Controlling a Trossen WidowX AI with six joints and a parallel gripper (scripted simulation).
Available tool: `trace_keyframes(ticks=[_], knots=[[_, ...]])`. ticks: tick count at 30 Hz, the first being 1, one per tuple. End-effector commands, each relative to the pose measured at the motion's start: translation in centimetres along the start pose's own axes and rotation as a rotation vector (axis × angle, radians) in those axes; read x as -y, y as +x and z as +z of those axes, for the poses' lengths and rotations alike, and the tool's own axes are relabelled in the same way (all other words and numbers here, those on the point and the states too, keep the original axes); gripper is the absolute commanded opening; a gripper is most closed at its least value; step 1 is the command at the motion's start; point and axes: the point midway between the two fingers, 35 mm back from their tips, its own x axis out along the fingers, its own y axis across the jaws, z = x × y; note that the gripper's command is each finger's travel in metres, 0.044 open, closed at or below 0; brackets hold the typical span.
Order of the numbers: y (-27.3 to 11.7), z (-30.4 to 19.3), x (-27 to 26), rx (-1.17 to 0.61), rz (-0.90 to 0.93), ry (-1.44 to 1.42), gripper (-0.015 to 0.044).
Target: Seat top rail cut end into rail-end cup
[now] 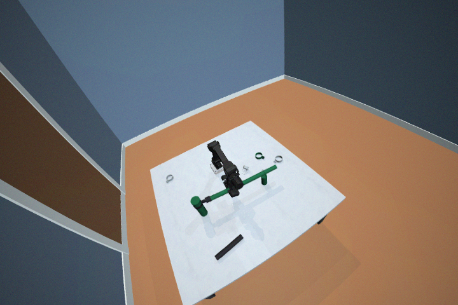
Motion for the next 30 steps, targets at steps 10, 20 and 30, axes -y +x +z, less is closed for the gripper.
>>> trace_keyframes(ticks=[10, 20, 30], knots=[[0.0, 0.0, 0.0, 0.0, 0.0, 0.0, 0.0], [-0.02, -0.09, -0.04, -0.002, 0.0, 0.001, 0.0], [-0.07, -0.27, -0.13, -0.005, 0.001, 0.004, 0.0]])
